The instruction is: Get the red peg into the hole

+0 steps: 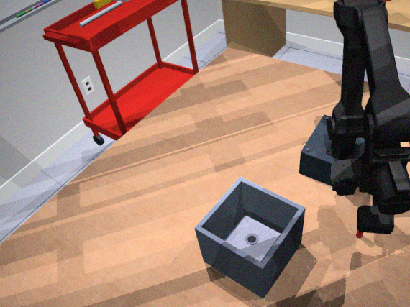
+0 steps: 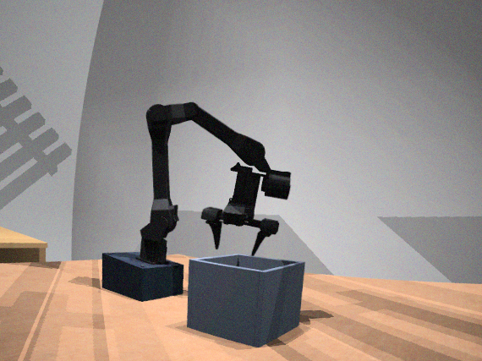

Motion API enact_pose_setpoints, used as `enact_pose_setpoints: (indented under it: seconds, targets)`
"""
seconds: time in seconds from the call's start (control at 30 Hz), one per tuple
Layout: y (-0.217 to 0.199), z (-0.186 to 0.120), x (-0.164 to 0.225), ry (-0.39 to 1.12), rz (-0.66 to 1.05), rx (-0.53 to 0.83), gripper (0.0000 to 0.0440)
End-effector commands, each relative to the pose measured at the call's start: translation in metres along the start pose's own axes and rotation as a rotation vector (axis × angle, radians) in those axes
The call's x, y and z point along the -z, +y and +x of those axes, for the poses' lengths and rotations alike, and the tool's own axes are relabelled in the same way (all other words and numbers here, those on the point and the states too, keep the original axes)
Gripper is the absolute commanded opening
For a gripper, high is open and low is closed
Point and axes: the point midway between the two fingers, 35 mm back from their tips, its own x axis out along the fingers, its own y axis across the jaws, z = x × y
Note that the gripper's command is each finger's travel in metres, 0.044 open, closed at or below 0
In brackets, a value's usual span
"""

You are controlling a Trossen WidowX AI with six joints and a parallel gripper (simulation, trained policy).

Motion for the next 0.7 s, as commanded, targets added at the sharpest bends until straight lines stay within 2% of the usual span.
enact_pose_setpoints:
  seconds: [0.0,0.67]
  targets:
    - [-0.007,0.010,-0.001,-0.006,0.009,0.042,0.0440]
    - [-0.011,0.072,-0.014,-0.053,0.073,0.071,0.0419]
